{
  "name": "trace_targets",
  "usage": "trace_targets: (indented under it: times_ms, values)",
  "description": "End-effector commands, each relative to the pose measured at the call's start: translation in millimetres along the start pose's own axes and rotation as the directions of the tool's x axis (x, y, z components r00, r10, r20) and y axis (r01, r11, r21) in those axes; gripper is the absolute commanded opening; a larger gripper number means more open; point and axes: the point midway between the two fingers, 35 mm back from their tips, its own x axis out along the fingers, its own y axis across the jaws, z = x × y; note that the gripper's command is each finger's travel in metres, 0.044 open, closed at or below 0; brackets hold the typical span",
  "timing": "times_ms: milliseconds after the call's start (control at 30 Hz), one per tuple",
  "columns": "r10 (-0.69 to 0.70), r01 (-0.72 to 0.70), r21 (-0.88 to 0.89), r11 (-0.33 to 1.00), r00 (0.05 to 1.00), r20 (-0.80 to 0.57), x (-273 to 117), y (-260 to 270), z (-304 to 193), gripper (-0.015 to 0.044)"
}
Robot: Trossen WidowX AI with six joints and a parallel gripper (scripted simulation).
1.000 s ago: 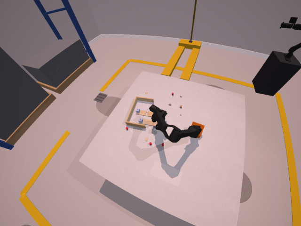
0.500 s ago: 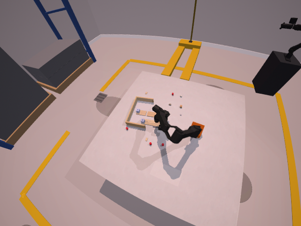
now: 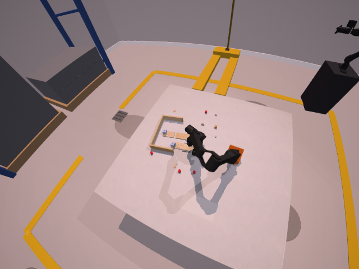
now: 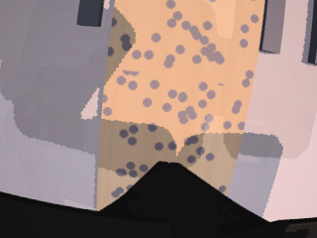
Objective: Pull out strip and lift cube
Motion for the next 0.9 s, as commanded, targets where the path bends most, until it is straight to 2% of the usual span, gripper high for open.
trace_targets:
  times_ms: [0, 867]
  values:
    - [0.002, -0.002, 0.005, 1.000, 1.000, -0.025, 4, 2, -15, 0.0000]
    - [0.002, -0.002, 0.007, 1.000, 1.000, -0.027, 4, 1, -51, 0.0000]
